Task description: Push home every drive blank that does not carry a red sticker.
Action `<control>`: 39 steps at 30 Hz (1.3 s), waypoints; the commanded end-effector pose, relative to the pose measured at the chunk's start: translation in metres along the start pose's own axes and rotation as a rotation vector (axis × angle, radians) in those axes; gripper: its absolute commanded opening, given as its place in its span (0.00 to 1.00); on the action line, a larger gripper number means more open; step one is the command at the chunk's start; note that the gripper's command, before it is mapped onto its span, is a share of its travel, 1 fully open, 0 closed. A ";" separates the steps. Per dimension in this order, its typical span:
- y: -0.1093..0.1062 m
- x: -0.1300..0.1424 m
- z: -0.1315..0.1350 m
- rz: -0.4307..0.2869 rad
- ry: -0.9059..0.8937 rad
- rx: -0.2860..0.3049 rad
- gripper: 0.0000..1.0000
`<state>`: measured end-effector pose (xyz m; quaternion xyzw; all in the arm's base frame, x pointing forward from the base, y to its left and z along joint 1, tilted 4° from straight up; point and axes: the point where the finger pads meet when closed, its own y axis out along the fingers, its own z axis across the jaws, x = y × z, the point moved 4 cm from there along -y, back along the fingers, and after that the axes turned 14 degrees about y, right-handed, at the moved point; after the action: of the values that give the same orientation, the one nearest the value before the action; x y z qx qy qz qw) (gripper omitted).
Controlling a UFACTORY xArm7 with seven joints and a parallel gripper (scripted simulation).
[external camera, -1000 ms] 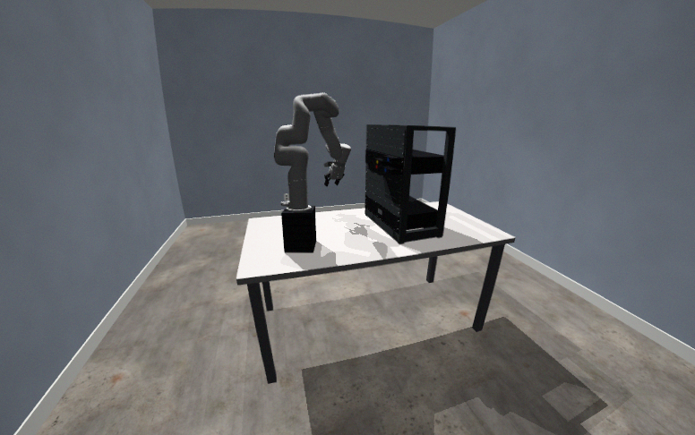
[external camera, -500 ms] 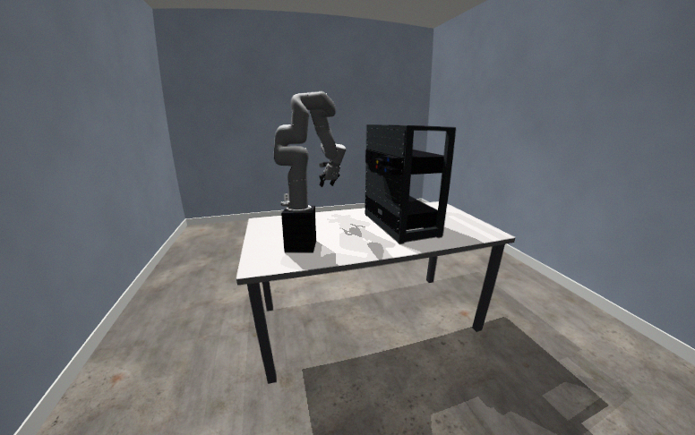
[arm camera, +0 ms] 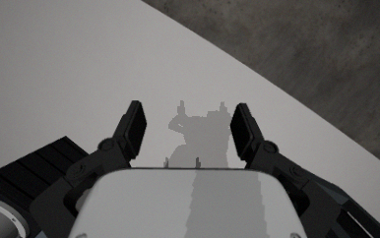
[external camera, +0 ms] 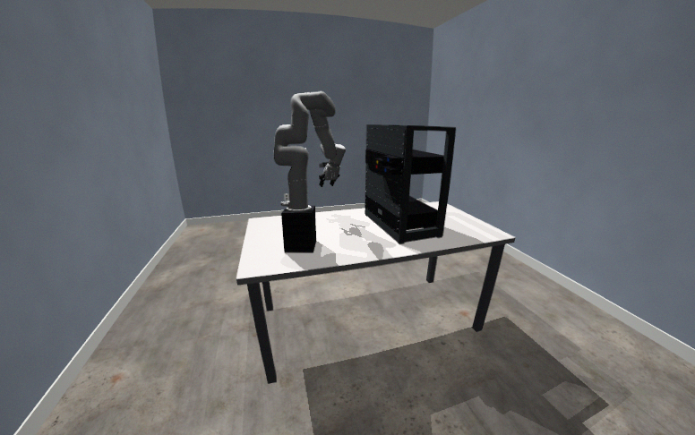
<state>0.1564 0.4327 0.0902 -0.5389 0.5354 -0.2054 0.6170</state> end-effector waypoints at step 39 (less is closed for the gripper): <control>0.047 0.045 -0.029 0.000 0.398 -0.067 1.00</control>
<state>0.1339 0.4035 0.0422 -0.5167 0.6358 -0.2748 0.5032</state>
